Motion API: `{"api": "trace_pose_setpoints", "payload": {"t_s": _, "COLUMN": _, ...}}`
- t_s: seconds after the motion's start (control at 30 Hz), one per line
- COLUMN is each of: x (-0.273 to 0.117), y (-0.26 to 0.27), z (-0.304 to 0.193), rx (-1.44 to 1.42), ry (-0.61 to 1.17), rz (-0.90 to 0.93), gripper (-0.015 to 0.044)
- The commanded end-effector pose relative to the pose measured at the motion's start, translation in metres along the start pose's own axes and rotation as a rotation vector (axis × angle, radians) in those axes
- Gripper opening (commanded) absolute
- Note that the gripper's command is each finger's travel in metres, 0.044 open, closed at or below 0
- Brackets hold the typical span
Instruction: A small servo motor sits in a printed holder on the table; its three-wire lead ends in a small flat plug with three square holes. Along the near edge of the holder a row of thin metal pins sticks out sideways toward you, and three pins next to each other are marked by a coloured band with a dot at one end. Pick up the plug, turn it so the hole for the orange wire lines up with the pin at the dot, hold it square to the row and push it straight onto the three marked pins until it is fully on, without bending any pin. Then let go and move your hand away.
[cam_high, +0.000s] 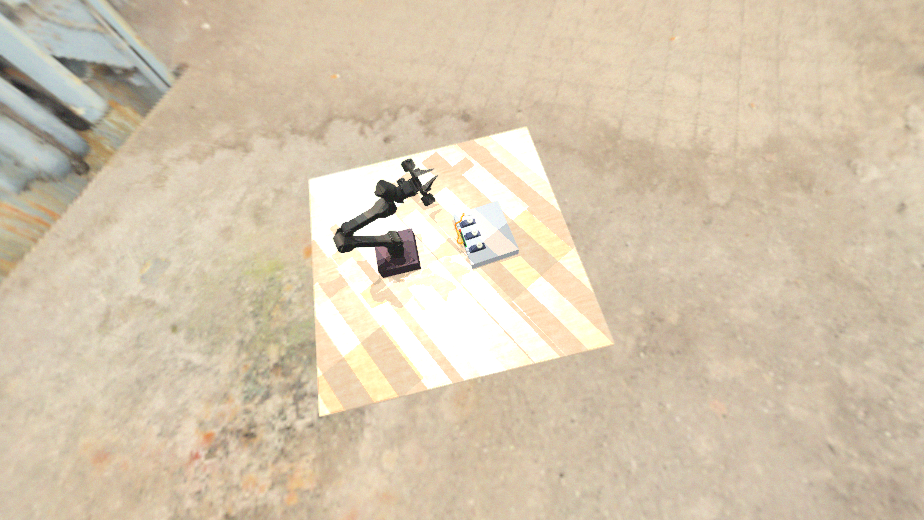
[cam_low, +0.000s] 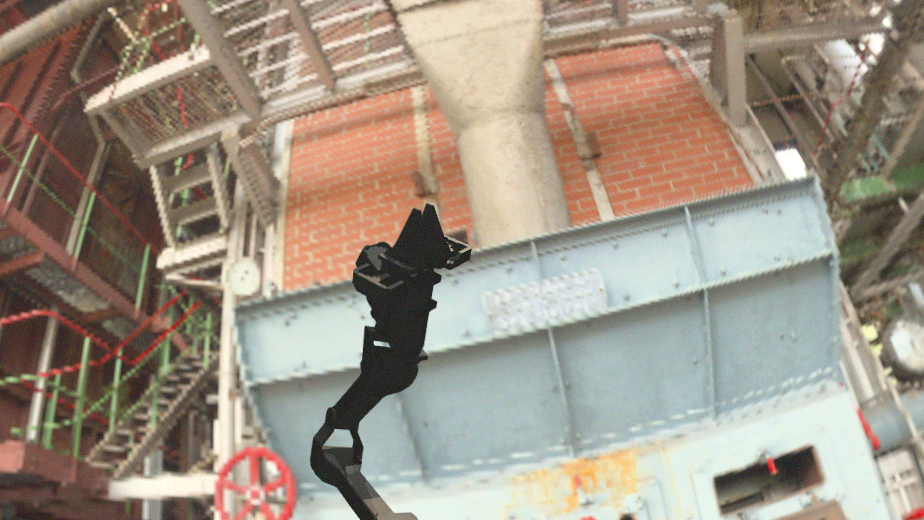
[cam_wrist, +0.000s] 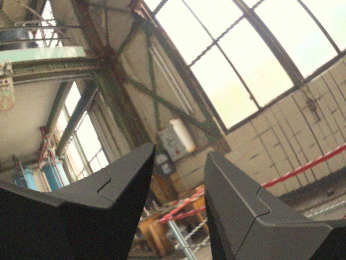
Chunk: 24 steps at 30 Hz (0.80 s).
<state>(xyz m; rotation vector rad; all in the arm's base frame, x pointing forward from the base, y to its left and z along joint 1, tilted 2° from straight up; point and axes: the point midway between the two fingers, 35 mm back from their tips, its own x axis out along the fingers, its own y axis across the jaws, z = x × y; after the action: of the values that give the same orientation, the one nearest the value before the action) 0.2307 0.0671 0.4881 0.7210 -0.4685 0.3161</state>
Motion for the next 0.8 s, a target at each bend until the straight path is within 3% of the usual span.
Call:
{"api": "trace_pose_setpoints", "payload": {"t_s": 0.0, "x": 0.003, "y": -0.019, "z": -0.015, "rx": -0.115, "ry": 0.044, "rz": -0.037, "gripper": 0.0115}}
{"api": "trace_pose_setpoints", "payload": {"t_s": 0.77, "x": -0.014, "y": -0.163, "z": -0.079, "rx": -0.705, "ry": 0.380, "rz": -0.278, "gripper": 0.0115}}
